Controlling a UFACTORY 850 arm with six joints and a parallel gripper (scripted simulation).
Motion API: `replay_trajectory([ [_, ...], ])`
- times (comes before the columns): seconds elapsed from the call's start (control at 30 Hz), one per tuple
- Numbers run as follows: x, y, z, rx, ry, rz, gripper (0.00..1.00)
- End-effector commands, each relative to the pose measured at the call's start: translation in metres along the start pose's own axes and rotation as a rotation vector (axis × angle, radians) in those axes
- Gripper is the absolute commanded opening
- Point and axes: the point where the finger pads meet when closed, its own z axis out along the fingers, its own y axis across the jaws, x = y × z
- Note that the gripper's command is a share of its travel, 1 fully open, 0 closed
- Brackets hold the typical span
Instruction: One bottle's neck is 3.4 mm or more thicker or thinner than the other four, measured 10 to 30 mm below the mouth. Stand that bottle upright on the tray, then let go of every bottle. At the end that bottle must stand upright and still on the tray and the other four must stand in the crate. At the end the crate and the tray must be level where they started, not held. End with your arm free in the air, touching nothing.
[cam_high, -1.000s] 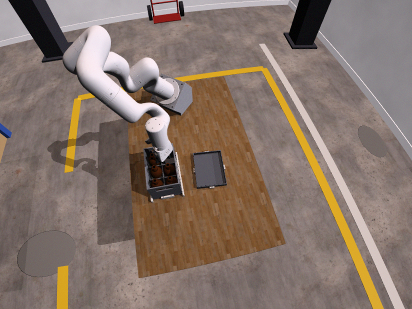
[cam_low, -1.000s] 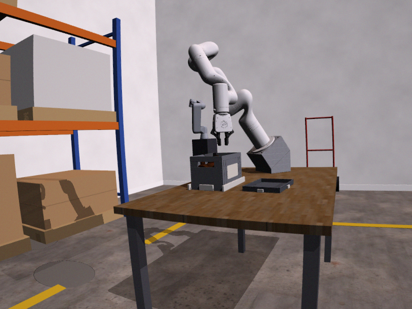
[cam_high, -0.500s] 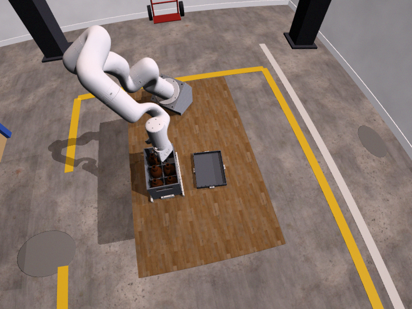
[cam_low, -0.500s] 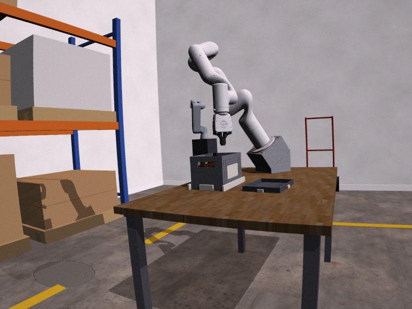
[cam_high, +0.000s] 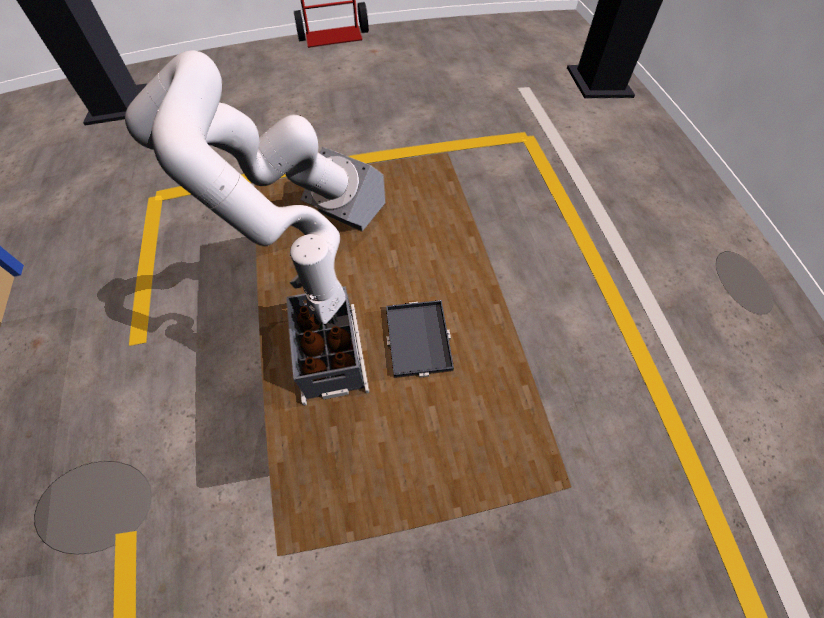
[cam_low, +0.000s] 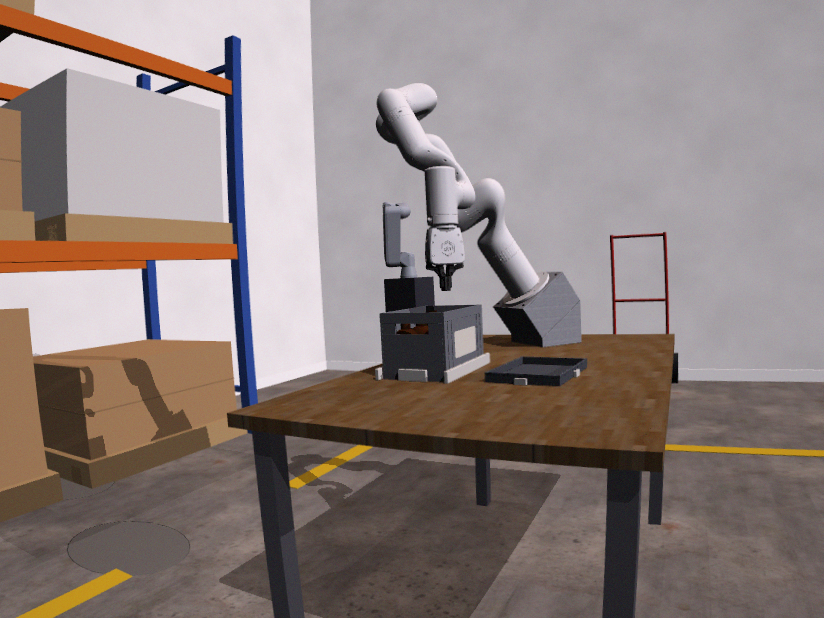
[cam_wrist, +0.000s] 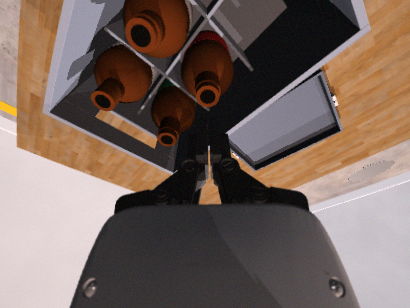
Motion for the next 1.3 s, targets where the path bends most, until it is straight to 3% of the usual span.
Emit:
replay_trajectory([
  [0.0, -0.001, -0.001, 0.000, 0.001, -0.001, 0.000, 0.00],
  [0.13, -0.003, -0.045, 0.000, -0.002, 0.002, 0.002, 0.00],
  [0.33, -0.002, -0.082, 0.000, -0.002, 0.002, 0.002, 0.00],
  [0.4, -0.002, -0.082, 0.000, -0.002, 0.002, 0.002, 0.00],
  [0.43, -0.001, -0.101, 0.000, -0.001, 0.001, 0.001, 0.00],
  [0.53, 0.001, -0.119, 0.000, 0.001, -0.001, 0.000, 0.00],
  [0.8, 0.001, -0.120, 0.000, 0.001, -0.001, 0.000, 0.00],
  [0.83, 0.001, -0.120, 0.000, 0.001, -0.001, 0.000, 0.65],
  [1.27, 0.001, -0.120, 0.000, 0.001, -0.001, 0.000, 0.65],
])
